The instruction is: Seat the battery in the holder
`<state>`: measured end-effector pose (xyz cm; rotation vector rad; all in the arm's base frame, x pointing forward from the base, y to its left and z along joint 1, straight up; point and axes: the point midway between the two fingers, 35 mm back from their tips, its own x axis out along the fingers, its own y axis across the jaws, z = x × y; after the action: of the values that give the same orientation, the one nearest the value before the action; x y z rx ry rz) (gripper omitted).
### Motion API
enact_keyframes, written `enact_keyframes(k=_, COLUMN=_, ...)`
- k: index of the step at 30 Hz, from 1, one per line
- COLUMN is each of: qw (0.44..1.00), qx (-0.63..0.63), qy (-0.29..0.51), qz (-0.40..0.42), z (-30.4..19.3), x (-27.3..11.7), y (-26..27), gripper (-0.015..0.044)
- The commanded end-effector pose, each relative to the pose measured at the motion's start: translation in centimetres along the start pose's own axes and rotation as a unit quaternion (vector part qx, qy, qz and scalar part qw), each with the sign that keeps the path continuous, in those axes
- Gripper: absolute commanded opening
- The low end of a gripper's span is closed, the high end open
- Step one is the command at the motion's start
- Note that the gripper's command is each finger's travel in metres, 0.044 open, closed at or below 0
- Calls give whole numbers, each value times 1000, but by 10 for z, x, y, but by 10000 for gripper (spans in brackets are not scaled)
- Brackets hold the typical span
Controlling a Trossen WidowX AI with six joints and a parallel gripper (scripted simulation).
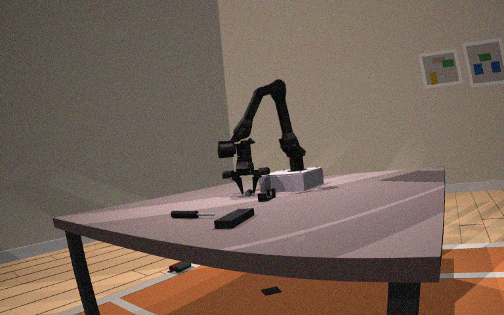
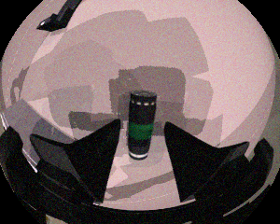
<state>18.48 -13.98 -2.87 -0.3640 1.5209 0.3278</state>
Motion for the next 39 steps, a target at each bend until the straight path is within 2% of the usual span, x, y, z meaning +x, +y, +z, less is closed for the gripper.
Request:
enact_keyframes(k=1, qw=1000, qx=-2, qy=0, qz=3, z=-1, x=3, y=2, gripper=153)
enact_keyframes(k=2, qw=1000, qx=-2, qy=0, qz=3, z=-1, x=3, y=2, gripper=126)
enact_keyframes(k=11, qw=1000, qx=-2, qy=0, qz=3, z=-1, x=3, y=2, gripper=69)
enact_keyframes(k=15, qw=1000, qx=-2, qy=0, qz=3, z=-1, x=-2, y=2, gripper=69)
enact_keyframes(k=22, qw=1000, qx=-2, qy=0, qz=3, z=-1, x=-46, y=2, gripper=69)
enact_keyframes(k=27, qw=1000, qx=-1, qy=0, qz=2, z=4, x=-48, y=2, gripper=69)
enact_keyframes(k=39, qw=1000, qx=-1, qy=-15, qz=-2, z=70, x=-59, y=23, gripper=69)
